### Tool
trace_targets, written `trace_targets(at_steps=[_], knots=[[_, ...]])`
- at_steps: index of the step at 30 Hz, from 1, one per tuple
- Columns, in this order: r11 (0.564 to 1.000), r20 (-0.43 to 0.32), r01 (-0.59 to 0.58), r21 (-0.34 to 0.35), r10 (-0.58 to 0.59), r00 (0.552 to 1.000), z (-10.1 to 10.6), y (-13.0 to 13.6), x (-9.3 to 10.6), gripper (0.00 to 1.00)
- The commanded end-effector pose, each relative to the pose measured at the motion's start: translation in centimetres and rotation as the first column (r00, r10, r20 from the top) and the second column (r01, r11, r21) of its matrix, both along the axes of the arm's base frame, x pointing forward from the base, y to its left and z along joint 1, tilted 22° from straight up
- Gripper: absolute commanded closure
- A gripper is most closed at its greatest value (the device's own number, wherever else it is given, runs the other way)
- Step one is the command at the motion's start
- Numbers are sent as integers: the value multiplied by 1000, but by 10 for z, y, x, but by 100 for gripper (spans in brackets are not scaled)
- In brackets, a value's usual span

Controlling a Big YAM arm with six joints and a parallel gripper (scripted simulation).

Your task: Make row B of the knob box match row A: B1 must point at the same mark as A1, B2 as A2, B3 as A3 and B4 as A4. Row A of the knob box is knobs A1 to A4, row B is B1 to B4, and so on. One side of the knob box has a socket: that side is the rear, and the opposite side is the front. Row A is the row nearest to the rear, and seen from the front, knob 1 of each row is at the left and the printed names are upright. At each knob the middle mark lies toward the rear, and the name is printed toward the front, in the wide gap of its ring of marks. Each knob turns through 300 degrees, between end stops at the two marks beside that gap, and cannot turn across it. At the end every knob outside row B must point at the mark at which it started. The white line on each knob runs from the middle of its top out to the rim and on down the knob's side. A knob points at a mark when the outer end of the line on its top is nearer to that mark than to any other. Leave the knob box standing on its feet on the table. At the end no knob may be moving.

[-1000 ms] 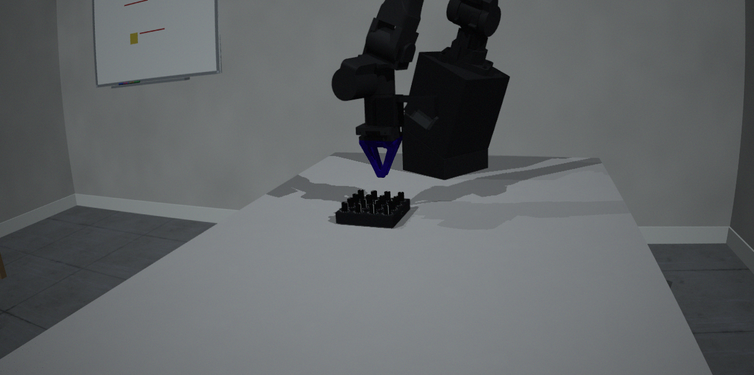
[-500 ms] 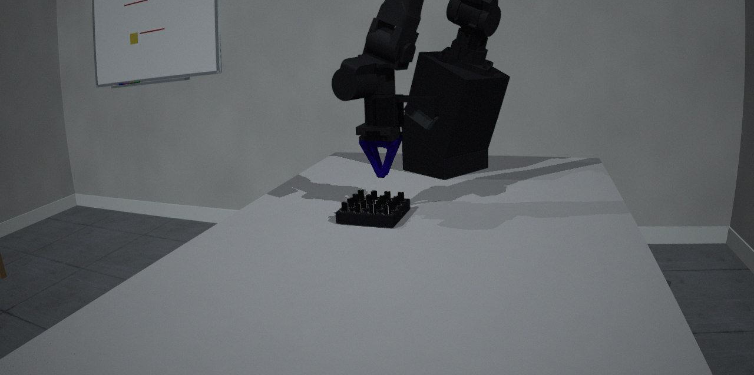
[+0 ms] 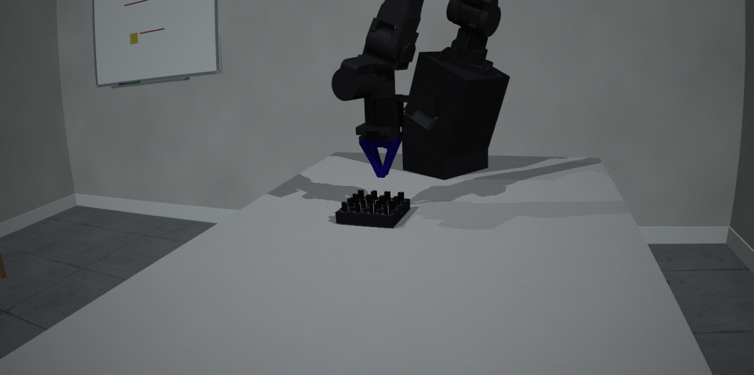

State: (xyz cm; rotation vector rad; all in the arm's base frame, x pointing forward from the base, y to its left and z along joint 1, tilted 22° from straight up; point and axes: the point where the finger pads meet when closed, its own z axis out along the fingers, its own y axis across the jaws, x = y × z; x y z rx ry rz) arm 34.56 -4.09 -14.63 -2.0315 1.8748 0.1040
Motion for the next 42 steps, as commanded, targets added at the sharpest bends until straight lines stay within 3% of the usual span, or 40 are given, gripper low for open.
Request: trace_targets(at_steps=[1, 4, 8, 10, 11, 25, 27, 28, 42], knots=[[1000, -22, 14, 14, -14, 1000, -2, 3, -5, 82], [998, -32, 60, 20, -59, 998, 2, 2, -4, 82], [978, -69, 206, 39, -203, 977, 9, -1, -1, 82], [978, -69, 206, 39, -203, 977, 9, -1, -1, 82], [965, -106, 257, 45, -252, 962, 2, 0, -6, 82], [832, -210, 552, 64, -529, 822, 13, -4, -2, 82], [832, -210, 552, 64, -529, 822, 13, -4, -2, 82], [807, -256, 589, 53, -559, 789, 5, -1, -10, 82], [575, -347, 818, 37, -760, 550, 18, -5, -2, 82]])
